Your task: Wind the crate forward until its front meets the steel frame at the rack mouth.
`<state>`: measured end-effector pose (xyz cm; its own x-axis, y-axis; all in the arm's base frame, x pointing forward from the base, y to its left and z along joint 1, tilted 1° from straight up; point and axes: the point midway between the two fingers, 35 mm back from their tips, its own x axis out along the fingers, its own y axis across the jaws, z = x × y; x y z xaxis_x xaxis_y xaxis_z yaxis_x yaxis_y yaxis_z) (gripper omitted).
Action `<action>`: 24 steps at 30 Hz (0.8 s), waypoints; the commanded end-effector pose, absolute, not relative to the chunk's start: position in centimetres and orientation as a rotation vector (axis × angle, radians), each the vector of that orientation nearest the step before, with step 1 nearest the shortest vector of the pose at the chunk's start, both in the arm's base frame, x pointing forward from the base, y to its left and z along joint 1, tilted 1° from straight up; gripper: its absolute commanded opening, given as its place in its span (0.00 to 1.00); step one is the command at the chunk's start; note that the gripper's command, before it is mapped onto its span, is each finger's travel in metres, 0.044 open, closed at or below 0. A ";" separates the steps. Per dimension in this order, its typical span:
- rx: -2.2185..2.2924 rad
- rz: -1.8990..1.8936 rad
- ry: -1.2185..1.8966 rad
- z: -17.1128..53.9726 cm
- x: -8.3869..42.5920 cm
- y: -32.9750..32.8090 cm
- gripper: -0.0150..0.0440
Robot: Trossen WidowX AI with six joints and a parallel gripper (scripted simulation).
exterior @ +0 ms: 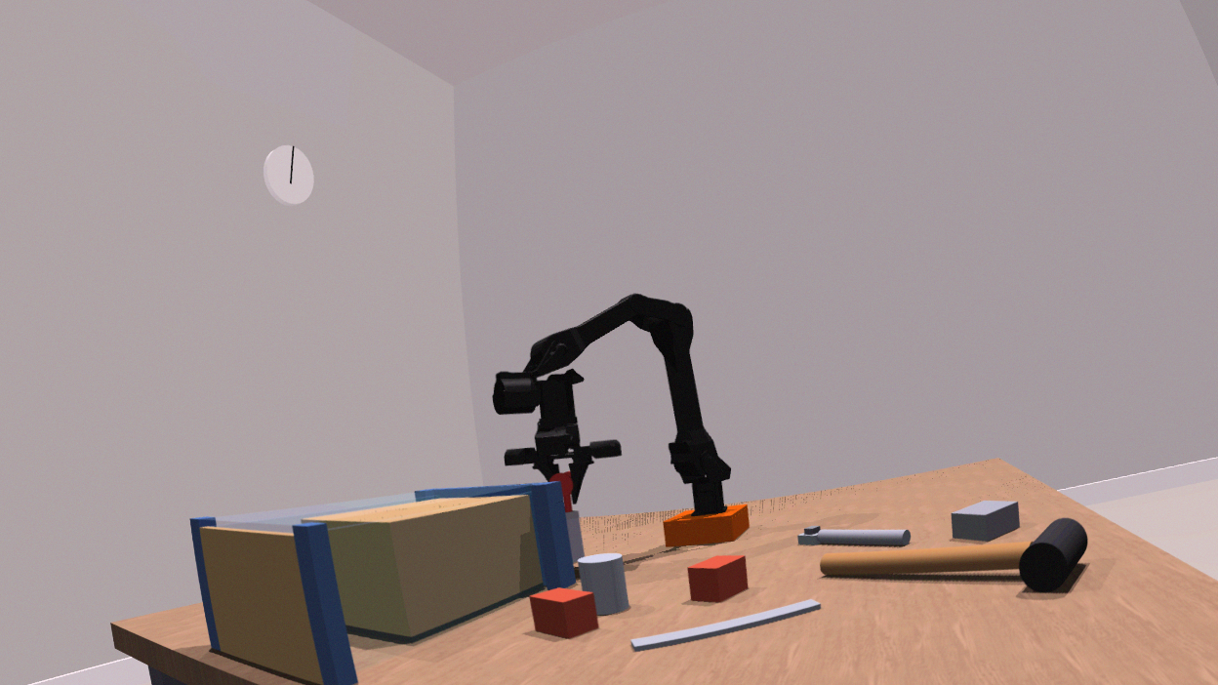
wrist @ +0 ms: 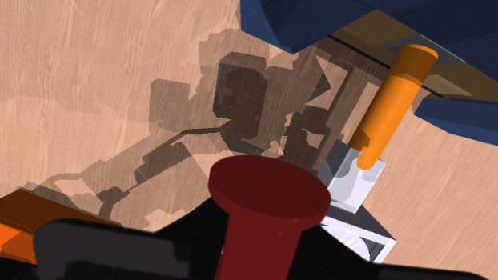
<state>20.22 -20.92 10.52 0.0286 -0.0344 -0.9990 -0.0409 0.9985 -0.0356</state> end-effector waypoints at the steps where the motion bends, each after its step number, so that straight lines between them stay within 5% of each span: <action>1: -0.038 0.020 1.564 10.3 19.0 -19.8 0.25; 24: -0.037 0.021 1.566 10.3 16.8 -18.7 0.25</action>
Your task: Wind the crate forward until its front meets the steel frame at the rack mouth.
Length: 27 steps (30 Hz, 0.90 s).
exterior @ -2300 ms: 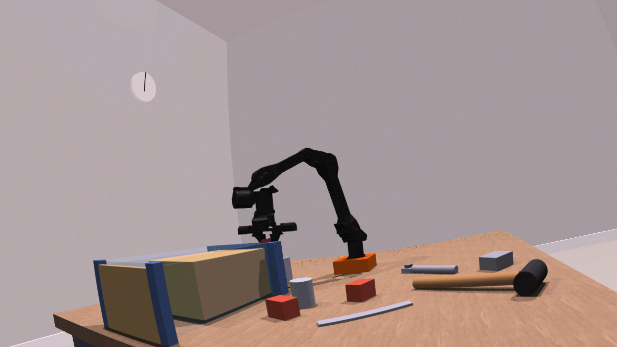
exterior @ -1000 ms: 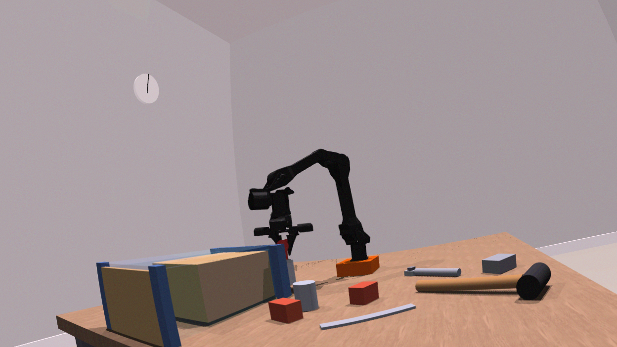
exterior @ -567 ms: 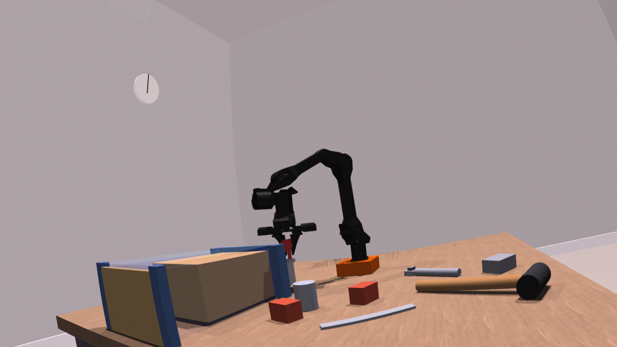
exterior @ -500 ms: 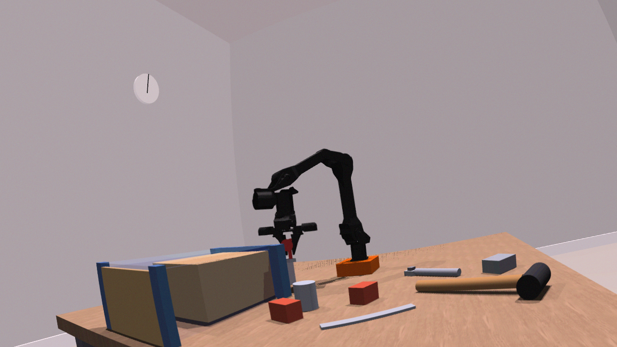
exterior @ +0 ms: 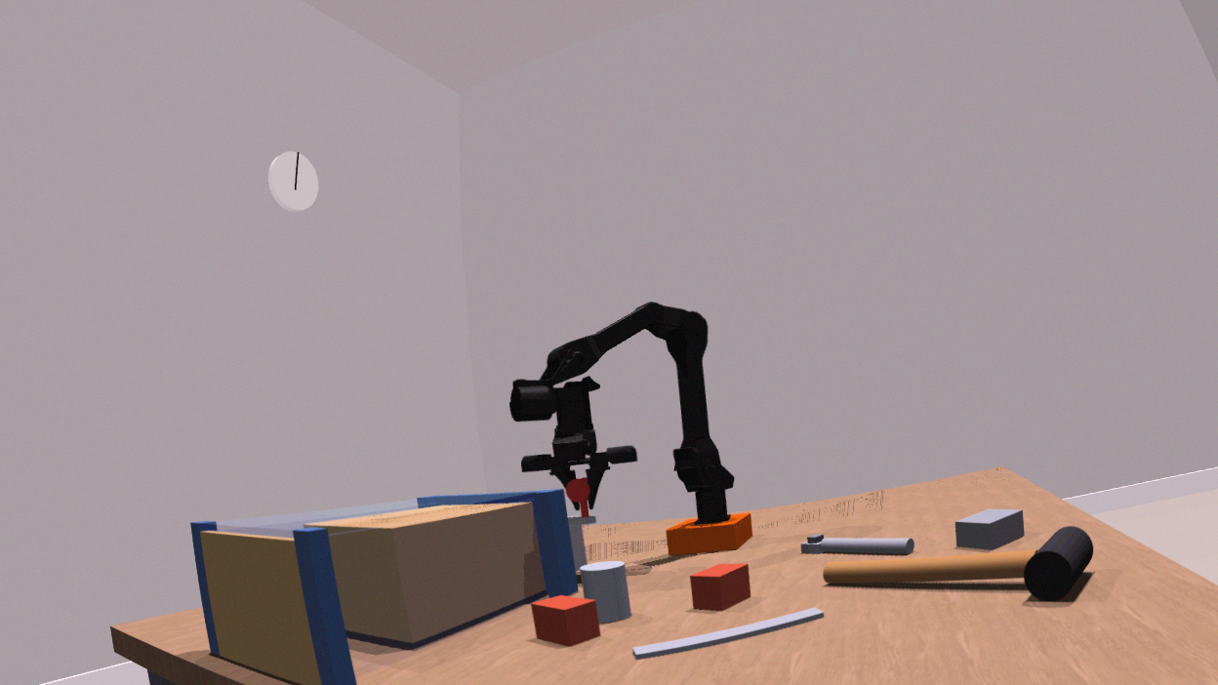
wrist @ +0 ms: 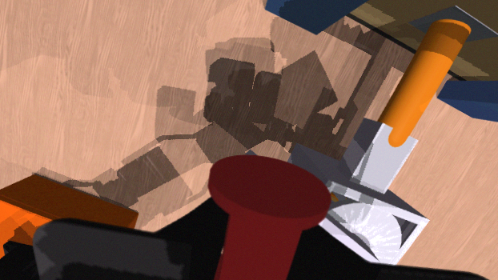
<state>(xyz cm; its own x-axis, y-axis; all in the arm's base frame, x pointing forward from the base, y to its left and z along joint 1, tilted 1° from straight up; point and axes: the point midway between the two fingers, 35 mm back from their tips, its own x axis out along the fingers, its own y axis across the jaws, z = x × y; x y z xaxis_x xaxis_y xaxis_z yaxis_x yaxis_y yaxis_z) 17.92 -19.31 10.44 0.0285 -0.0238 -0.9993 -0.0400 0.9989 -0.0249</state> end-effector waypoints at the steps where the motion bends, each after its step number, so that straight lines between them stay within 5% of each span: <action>1: -0.037 0.021 1.566 10.3 16.7 -18.7 0.25; 27: -0.037 0.022 1.569 10.3 13.9 -18.2 0.25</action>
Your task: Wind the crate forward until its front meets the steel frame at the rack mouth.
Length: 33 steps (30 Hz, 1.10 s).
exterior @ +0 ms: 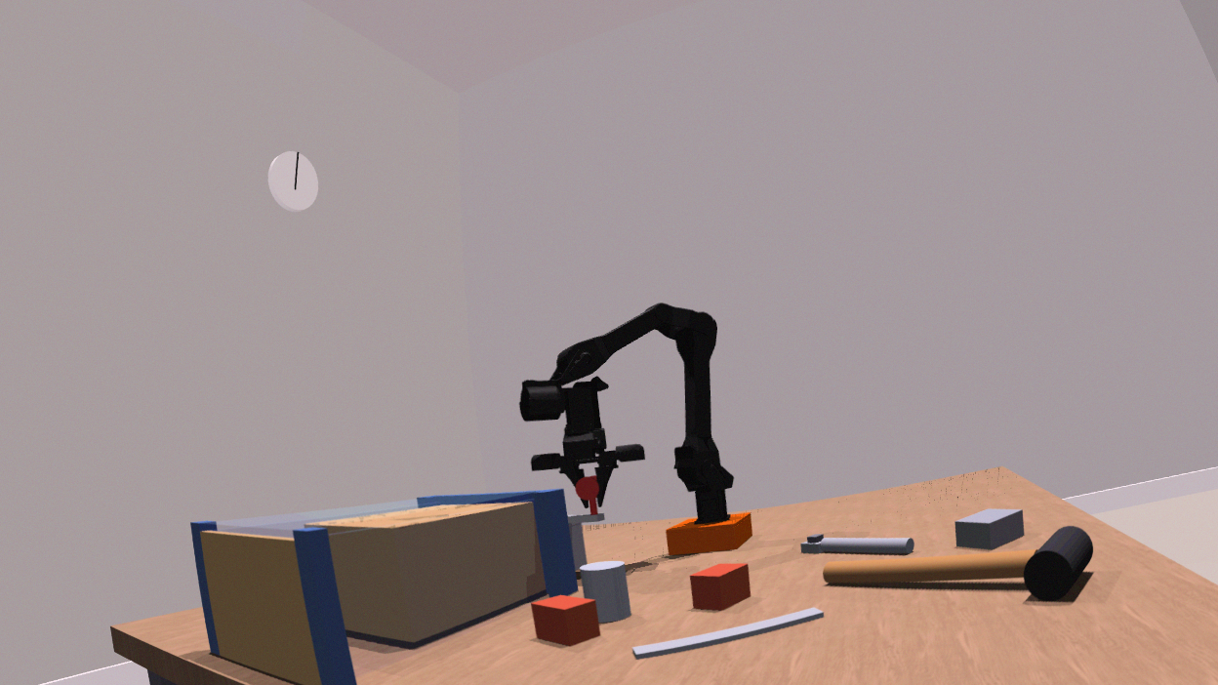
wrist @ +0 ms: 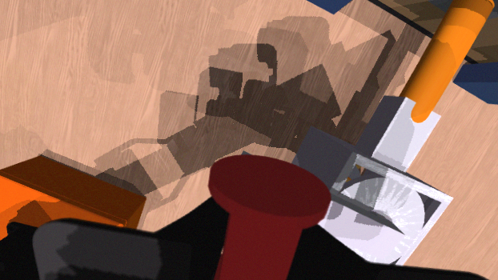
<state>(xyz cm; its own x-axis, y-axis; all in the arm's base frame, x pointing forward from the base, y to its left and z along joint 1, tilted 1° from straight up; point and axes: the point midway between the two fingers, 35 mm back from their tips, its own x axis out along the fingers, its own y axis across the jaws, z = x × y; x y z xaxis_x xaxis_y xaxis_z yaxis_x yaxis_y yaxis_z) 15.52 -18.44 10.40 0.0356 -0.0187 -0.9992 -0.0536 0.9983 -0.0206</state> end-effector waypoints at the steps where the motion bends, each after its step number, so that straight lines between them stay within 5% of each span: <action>1: -0.037 0.022 1.569 10.3 13.8 -18.2 0.25; 33: -0.038 0.021 1.572 10.2 10.4 -18.6 0.25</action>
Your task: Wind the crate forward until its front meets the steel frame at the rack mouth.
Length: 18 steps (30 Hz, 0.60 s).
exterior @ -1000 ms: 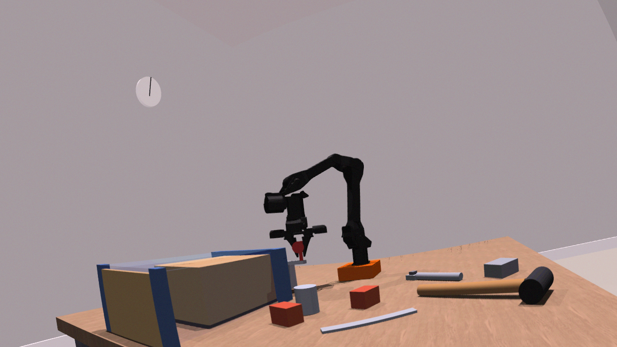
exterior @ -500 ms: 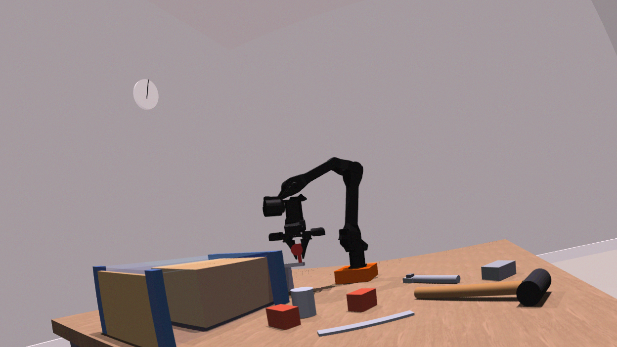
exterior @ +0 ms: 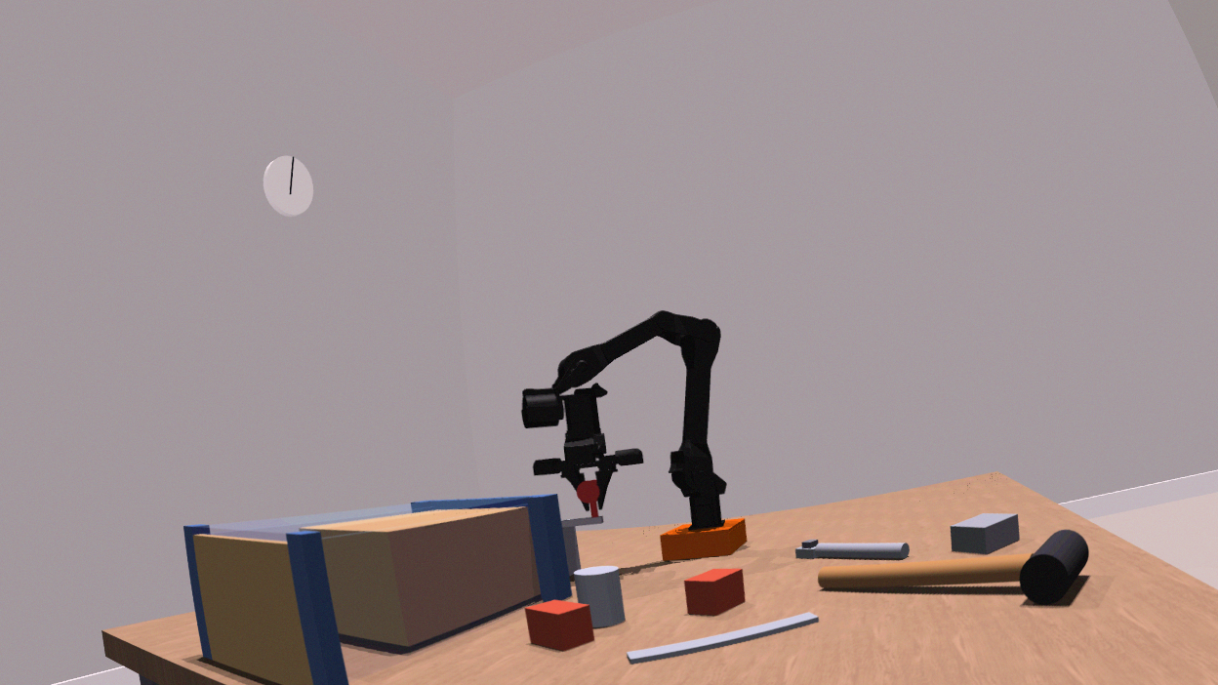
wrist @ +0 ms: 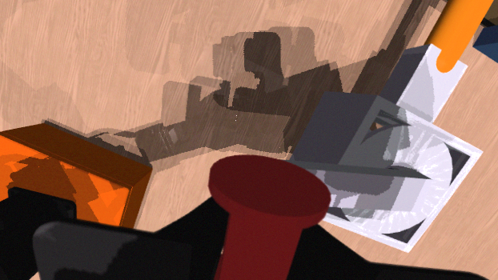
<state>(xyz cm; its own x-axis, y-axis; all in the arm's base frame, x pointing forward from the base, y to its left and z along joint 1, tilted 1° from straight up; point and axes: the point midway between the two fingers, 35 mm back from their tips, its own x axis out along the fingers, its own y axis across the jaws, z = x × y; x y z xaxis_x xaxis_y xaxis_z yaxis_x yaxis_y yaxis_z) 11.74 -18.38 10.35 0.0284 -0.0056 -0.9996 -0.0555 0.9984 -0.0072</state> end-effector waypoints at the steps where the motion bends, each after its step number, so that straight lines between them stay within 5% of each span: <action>1: -0.038 0.021 1.572 10.2 10.5 -18.6 0.25; 18: -0.049 0.038 1.542 10.3 11.6 -18.4 0.97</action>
<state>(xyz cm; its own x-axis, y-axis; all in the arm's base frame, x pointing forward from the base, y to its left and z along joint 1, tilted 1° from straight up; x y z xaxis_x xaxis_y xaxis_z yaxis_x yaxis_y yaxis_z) 11.67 -18.39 10.36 0.0311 -0.0055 -0.9995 -0.0549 0.9985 -0.0072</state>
